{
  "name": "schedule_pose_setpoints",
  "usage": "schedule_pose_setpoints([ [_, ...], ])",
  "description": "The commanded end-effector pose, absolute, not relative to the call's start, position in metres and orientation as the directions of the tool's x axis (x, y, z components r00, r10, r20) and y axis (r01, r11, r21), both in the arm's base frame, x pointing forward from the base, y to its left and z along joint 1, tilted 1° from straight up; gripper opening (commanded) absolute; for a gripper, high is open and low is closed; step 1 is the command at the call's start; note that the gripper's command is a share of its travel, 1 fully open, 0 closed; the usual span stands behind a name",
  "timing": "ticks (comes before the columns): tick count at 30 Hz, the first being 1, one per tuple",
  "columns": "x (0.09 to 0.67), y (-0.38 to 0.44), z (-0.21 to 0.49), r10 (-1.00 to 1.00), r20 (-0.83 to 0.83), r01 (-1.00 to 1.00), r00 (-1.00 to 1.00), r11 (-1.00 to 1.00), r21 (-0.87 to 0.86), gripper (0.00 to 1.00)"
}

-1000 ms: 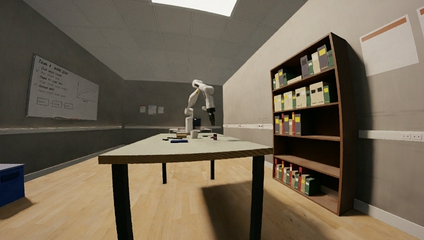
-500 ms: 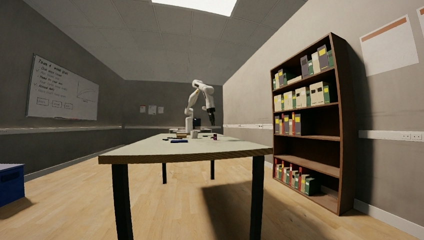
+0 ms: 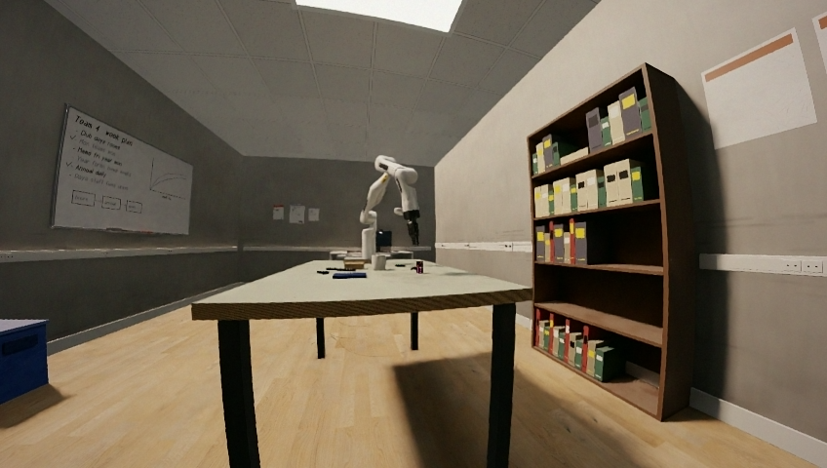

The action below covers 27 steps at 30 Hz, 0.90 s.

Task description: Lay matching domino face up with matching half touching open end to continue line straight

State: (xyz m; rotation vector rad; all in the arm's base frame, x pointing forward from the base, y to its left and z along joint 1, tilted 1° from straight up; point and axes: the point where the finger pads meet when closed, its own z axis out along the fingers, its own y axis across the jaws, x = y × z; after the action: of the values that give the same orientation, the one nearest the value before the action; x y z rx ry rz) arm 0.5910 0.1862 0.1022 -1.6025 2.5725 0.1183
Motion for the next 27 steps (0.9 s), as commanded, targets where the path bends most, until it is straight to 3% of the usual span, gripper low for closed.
schedule_pose_setpoints([
  [1,0.592,0.187,0.103,-0.892,-0.134,-0.901,-0.431,0.435,0.006,0.49],
  [12,0.591,0.189,0.100,-0.941,-0.120,-0.948,-0.315,0.318,-0.005,0.49],
  [21,0.591,0.193,0.095,-0.991,-0.095,-0.995,-0.099,0.101,-0.020,0.49],
  [27,0.592,0.197,0.090,-0.987,-0.066,-0.989,0.146,-0.145,-0.026,0.49],
])
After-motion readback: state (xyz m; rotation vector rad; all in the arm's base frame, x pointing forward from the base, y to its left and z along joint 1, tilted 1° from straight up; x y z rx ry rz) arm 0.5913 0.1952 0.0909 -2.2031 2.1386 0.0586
